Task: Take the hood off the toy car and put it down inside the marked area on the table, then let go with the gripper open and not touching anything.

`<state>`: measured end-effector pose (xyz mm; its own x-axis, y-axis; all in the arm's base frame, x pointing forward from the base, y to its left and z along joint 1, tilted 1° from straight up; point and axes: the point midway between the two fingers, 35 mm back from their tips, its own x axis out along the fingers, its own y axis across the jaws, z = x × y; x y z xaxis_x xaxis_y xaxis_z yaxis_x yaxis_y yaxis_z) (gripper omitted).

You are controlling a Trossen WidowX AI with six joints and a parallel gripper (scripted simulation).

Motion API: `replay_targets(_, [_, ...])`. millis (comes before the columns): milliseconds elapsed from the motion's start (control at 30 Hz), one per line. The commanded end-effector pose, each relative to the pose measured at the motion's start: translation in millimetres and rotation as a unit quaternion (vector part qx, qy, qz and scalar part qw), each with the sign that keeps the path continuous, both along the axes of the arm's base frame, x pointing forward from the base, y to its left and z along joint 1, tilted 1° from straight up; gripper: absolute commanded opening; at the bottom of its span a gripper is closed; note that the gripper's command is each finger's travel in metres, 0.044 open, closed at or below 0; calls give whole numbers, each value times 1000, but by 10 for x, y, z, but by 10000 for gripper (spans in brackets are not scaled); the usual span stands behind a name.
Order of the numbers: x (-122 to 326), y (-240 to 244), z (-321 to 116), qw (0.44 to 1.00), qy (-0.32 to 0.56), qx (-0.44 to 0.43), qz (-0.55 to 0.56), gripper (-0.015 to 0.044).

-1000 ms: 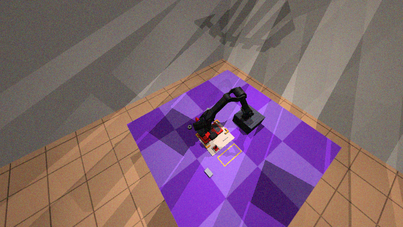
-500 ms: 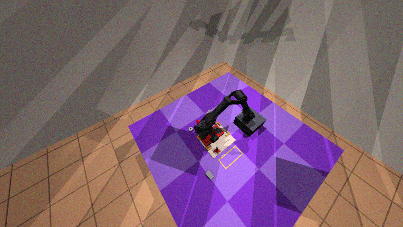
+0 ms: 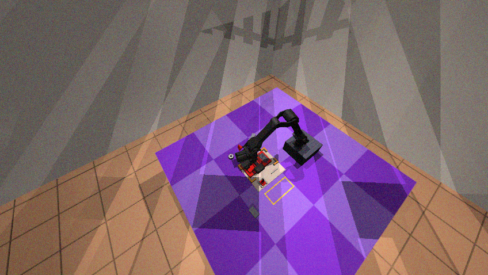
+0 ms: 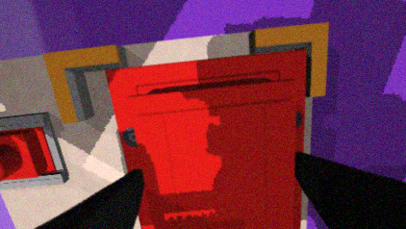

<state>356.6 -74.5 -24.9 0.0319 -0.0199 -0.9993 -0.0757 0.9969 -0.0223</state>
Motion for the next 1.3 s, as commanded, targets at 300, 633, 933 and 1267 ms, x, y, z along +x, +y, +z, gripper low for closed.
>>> replay_targets(300, [1, 0, 3, 1000, 0, 0, 0, 275])
replay_targets(633, [2, 1, 51, 1000, 0, 0, 0, 12])
replay_targets(933, [2, 2, 110, 1000, 0, 0, 0, 0])
replay_targets(1267, [1, 3, 176, 1000, -1, 0, 0, 0])
